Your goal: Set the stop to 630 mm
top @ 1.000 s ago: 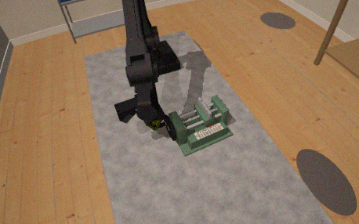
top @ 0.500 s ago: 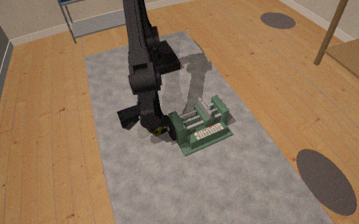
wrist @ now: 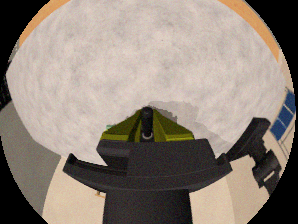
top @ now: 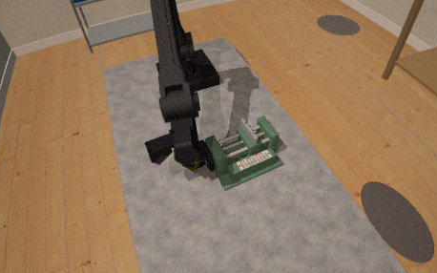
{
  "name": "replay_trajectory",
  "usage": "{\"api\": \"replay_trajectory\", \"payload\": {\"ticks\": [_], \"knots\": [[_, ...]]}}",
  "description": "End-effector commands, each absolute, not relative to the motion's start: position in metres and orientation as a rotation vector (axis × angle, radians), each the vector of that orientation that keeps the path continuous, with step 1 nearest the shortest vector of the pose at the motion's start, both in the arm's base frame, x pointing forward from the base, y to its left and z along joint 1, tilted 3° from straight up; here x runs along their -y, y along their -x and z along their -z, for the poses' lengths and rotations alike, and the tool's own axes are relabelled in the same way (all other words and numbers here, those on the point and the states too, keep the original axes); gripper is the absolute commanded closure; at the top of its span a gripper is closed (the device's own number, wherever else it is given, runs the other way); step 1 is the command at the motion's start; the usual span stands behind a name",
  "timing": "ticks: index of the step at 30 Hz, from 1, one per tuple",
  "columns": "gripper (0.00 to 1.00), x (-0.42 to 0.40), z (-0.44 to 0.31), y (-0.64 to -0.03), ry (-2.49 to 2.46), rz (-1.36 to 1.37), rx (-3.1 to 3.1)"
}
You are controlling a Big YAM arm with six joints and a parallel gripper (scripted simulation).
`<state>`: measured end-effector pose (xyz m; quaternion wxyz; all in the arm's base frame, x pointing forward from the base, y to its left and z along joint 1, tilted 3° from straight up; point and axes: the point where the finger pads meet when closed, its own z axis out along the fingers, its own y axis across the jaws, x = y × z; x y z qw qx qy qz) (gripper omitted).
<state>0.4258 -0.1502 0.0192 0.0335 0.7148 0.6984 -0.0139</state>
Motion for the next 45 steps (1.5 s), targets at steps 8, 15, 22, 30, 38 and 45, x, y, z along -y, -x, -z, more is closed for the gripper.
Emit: {"api": "replay_trajectory", "payload": {"ticks": [8, 15, 22, 30, 38, 45], "knots": [[0.94, 0.151, -0.023, -0.458, -2.185, 0.024, -2.133], [0.94, 0.152, -0.025, -0.472, -2.177, 0.013, -2.125], [0.94, 0.152, -0.026, -0.475, -2.176, 0.009, -2.124], [0.94, 0.151, -0.031, -0.483, -2.175, 0.007, -2.123], [0.94, 0.151, -0.032, -0.484, -2.175, 0.007, -2.123], [0.94, 0.151, -0.035, -0.492, -2.175, 0.006, -2.123]]}}
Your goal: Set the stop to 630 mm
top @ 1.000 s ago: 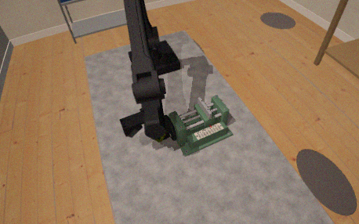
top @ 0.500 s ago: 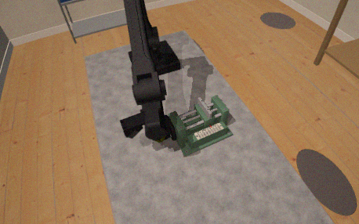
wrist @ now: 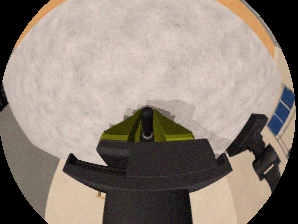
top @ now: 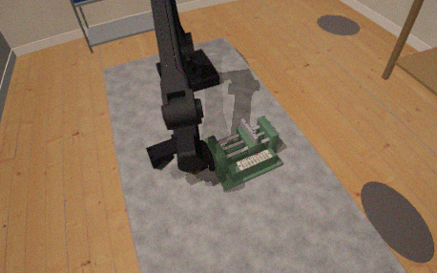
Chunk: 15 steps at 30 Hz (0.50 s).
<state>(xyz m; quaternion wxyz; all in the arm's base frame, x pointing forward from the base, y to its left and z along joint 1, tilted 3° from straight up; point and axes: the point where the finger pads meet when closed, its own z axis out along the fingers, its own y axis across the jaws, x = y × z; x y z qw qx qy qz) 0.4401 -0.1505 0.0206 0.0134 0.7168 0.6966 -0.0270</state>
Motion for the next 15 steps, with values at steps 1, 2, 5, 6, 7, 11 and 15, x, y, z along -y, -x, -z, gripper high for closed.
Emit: {"api": "replay_trajectory", "payload": {"ticks": [1, 2, 5, 6, 7, 11, 15], "knots": [[0.94, 0.1510, -0.0357, -0.4932, -2.175, 0.006, -2.123], [0.94, 0.1509, -0.0361, -0.4942, -2.175, 0.006, -2.123], [0.94, 0.1509, -0.0364, -0.4950, -2.175, 0.006, -2.123], [0.94, 0.1509, -0.0366, -0.4954, -2.175, 0.006, -2.123], [0.94, 0.1509, -0.0367, -0.4956, -2.175, 0.006, -2.123], [0.94, 0.1509, -0.0373, -0.4964, -2.175, 0.006, -2.123], [0.94, 0.1506, -0.0414, -0.5013, -2.175, 0.005, -2.123]]}}
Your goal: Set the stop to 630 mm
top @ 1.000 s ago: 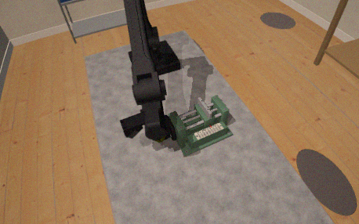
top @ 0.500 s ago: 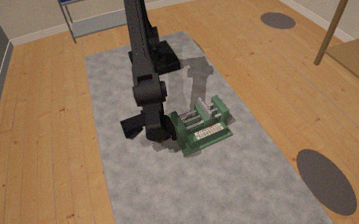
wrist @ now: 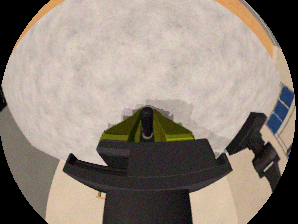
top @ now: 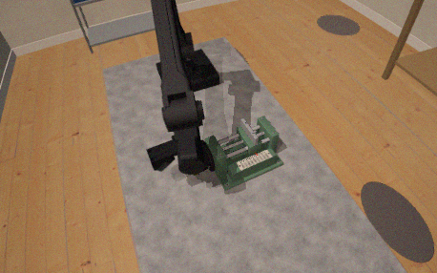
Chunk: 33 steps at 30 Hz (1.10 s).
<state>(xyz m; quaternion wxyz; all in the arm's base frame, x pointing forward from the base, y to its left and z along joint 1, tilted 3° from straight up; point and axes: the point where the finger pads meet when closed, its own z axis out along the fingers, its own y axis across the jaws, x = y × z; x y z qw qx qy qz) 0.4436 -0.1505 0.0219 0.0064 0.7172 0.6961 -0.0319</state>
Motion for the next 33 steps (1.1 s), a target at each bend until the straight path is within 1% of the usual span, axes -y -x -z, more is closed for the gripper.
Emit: {"api": "replay_trajectory", "payload": {"ticks": [1, 33], "knots": [[0.94, 0.151, -0.043, -0.503, -2.175, 0.005, -2.123], [0.94, 0.149, -0.066, -0.518, -2.174, 0.002, -2.122]]}}
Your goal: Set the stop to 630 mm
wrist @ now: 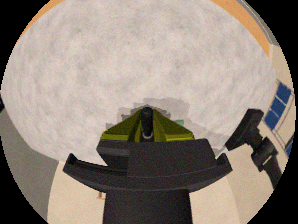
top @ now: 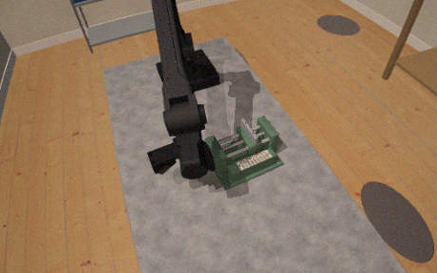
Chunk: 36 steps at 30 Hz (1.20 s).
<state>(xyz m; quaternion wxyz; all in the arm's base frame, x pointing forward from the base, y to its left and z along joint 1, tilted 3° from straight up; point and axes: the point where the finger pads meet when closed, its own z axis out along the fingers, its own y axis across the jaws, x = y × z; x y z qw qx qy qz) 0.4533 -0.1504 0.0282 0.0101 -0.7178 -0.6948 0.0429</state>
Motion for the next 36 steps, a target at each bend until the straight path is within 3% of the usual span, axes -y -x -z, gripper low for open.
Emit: {"api": "replay_trajectory", "payload": {"ticks": [1, 36], "knots": [[0.94, 0.149, -0.074, -0.519, 2.331, 0.009, 2.275], [0.94, 0.145, -0.125, -0.503, 2.335, 0.014, 2.278]]}}
